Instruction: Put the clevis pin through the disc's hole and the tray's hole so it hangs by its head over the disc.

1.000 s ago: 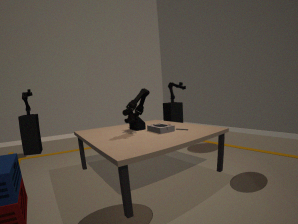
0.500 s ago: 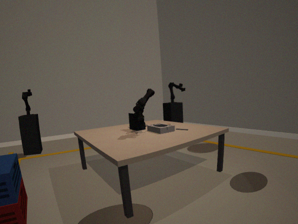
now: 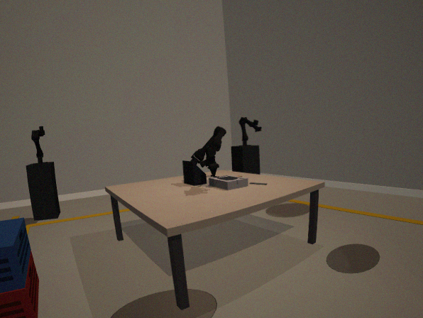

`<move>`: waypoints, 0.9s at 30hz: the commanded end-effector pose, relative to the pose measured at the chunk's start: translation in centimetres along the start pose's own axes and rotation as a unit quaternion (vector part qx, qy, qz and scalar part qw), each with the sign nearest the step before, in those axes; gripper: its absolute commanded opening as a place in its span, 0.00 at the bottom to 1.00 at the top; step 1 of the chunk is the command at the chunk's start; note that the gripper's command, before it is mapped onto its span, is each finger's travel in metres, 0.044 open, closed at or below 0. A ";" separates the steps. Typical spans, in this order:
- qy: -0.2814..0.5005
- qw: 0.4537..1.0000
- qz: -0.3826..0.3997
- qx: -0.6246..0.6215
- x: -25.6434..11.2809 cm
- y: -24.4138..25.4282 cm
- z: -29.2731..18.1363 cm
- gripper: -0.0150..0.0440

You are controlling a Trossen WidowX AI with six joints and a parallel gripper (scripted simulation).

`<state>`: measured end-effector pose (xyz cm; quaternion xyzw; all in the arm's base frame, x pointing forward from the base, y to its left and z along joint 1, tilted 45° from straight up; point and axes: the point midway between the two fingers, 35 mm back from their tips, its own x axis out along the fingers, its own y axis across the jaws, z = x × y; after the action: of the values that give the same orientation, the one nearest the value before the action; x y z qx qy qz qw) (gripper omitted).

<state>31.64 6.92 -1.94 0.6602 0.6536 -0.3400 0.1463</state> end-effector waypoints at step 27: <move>-0.052 0.989 -0.011 -0.140 0.3 -6.9 -12.5 0.25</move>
<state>28.33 15.91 8.55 0.6076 0.6955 -0.2768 0.2653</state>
